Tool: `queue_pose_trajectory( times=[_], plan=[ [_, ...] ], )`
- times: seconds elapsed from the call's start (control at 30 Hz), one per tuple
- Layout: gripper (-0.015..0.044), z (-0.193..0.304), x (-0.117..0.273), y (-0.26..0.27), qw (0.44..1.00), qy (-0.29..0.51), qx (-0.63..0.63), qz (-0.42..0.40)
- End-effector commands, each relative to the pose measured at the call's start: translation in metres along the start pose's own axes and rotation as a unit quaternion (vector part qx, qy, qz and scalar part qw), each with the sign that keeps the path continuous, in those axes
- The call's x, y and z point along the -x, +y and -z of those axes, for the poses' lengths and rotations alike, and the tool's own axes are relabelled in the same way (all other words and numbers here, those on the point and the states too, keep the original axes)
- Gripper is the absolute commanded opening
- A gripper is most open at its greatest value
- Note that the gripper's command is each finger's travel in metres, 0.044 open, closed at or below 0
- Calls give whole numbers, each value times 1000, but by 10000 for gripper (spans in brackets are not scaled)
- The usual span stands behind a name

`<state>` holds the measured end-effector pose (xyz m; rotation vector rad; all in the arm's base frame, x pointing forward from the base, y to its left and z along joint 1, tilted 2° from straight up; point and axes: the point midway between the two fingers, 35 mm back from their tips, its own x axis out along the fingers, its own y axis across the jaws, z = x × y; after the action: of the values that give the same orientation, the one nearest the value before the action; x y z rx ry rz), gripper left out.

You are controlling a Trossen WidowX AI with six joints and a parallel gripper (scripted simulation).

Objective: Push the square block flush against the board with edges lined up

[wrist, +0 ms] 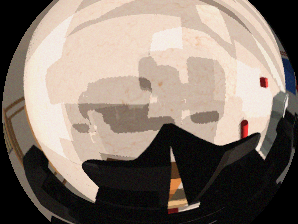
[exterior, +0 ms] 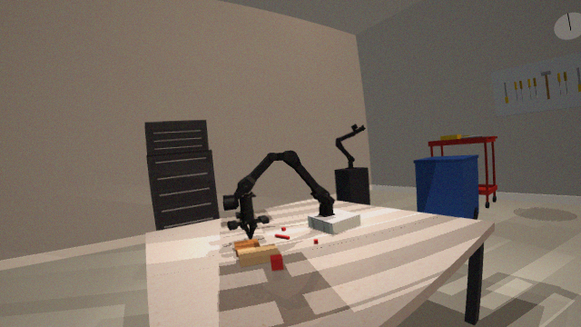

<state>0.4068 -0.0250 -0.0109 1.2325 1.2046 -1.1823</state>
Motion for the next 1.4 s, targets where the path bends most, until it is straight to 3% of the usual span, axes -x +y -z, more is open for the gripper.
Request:
queue_pose_trajectory(
  times=[0.0, 0.2, 0.47, 0.9, 1.37],
  plan=[
    [0, -6, 0, -1, 1000, 2, 1, 2],
    [0, -2, 55, 0, 1000, 2, 1, 2],
    [0, -2, 53, 3, 1000, 0, 11, -5],
    [0, 2, 53, 8, 973, -1, 230, -4],
    [0, 6, 54, 13, 890, 0, 456, -4]
  ],
)
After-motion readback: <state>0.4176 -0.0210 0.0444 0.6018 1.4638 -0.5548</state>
